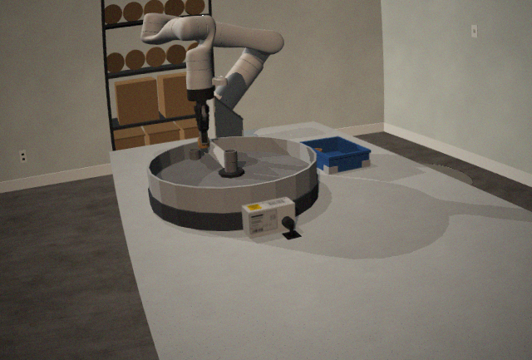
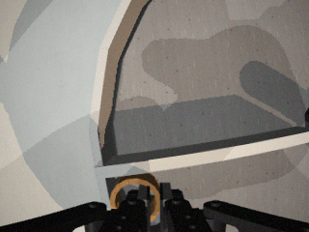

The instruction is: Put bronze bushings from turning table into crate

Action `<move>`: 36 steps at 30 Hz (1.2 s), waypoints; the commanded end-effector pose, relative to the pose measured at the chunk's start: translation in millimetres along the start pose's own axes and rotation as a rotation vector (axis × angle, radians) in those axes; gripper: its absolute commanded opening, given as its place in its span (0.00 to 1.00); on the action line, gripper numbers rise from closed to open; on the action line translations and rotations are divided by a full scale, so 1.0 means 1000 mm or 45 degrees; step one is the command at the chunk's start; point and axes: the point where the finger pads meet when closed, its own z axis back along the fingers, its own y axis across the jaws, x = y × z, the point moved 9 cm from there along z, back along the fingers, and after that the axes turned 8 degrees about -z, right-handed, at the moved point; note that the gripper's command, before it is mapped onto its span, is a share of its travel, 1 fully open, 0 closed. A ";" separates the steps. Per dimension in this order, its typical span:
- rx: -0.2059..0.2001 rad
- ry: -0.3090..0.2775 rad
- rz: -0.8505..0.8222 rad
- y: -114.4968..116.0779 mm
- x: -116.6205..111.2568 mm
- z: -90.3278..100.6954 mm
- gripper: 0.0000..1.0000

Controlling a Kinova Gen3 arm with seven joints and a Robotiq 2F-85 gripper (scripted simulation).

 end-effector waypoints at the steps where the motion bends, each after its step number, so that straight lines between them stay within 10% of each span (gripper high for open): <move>1: 0.003 -0.003 0.000 0.000 0.000 0.002 0.00; 36: 0.003 -0.003 0.000 0.000 0.000 0.017 0.00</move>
